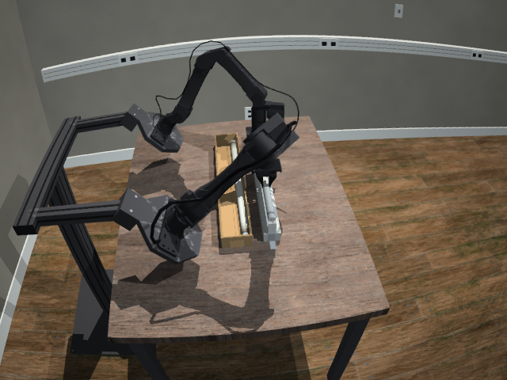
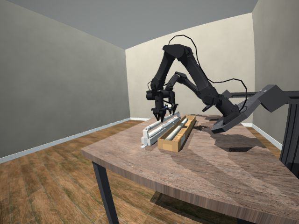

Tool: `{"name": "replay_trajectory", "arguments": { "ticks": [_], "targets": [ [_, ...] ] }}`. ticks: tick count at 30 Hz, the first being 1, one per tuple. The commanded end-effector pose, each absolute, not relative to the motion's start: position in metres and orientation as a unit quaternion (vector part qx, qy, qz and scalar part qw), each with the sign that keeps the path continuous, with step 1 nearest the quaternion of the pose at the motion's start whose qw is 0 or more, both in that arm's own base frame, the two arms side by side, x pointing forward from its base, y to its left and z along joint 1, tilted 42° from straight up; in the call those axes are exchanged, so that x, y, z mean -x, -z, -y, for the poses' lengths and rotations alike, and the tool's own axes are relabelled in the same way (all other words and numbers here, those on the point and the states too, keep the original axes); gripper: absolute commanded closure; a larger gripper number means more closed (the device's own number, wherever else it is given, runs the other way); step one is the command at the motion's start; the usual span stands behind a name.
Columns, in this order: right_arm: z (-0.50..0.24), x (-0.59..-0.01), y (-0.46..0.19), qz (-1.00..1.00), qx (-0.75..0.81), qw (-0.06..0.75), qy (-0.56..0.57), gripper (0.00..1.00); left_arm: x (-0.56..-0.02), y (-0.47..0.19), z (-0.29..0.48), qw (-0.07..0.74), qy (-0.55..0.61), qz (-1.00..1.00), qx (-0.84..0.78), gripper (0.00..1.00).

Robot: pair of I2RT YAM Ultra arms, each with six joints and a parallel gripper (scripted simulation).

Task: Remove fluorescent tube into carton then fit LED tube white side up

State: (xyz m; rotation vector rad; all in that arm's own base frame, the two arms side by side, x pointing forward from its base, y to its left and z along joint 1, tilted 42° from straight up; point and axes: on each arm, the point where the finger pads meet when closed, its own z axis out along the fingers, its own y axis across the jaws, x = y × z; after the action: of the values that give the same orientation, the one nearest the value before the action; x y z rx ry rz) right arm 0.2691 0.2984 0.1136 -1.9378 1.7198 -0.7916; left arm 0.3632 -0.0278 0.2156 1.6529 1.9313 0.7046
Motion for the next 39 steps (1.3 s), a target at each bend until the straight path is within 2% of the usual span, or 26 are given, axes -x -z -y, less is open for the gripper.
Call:
{"name": "replay_trajectory", "arguments": {
  "ticks": [1,4,9,12,15,17,20,23,28,32,34,36,39],
  "targets": [
    [-0.310,-0.267,-0.127,-0.619,0.698,0.243,0.267,0.89,-0.361,-0.220,0.032,0.262,-0.260,-0.700,-0.611,0.89],
    [-0.299,-0.265,-0.110,-0.617,0.704,0.220,0.274,0.89,-0.365,-0.214,0.030,0.254,-0.257,-0.704,-0.612,0.89],
    [-0.314,-0.267,-0.127,-0.616,0.700,0.245,0.266,0.89,-0.364,-0.221,0.032,0.259,-0.259,-0.701,-0.612,0.89],
    [-0.300,-0.265,-0.097,-0.613,0.710,0.207,0.277,0.89,-0.365,-0.205,0.027,0.246,-0.254,-0.708,-0.612,0.89],
    [-0.308,-0.272,-0.121,-0.619,0.698,0.240,0.268,0.89,-0.368,-0.215,0.030,0.257,-0.259,-0.702,-0.611,0.89],
    [-0.306,-0.267,-0.113,-0.615,0.704,0.231,0.270,0.89,-0.367,-0.199,0.028,0.241,-0.250,-0.708,-0.615,0.89],
    [-0.310,-0.273,-0.113,-0.617,0.701,0.233,0.270,0.89,-0.371,-0.221,0.031,0.261,-0.261,-0.701,-0.610,0.89],
    [-0.301,-0.270,-0.098,-0.615,0.708,0.213,0.275,0.89,-0.371,-0.217,0.031,0.261,-0.262,-0.701,-0.610,0.89],
    [-0.311,-0.273,-0.122,-0.618,0.698,0.244,0.267,0.89,-0.365,-0.221,0.032,0.264,-0.262,-0.699,-0.611,0.89],
    [-0.305,-0.271,-0.106,-0.616,0.704,0.225,0.273,0.89,-0.368,-0.202,0.029,0.247,-0.253,-0.705,-0.614,0.89],
    [-0.302,-0.267,-0.095,-0.610,0.712,0.212,0.276,0.89,-0.371,-0.213,0.027,0.257,-0.261,-0.704,-0.608,0.89],
    [-0.309,-0.278,-0.116,-0.621,0.697,0.237,0.270,0.89,-0.368,-0.213,0.033,0.261,-0.260,-0.699,-0.614,0.89],
    [-0.308,-0.272,-0.103,-0.613,0.707,0.224,0.273,0.89,-0.373,-0.204,0.031,0.248,-0.253,-0.704,-0.616,0.89]
  ]
}}
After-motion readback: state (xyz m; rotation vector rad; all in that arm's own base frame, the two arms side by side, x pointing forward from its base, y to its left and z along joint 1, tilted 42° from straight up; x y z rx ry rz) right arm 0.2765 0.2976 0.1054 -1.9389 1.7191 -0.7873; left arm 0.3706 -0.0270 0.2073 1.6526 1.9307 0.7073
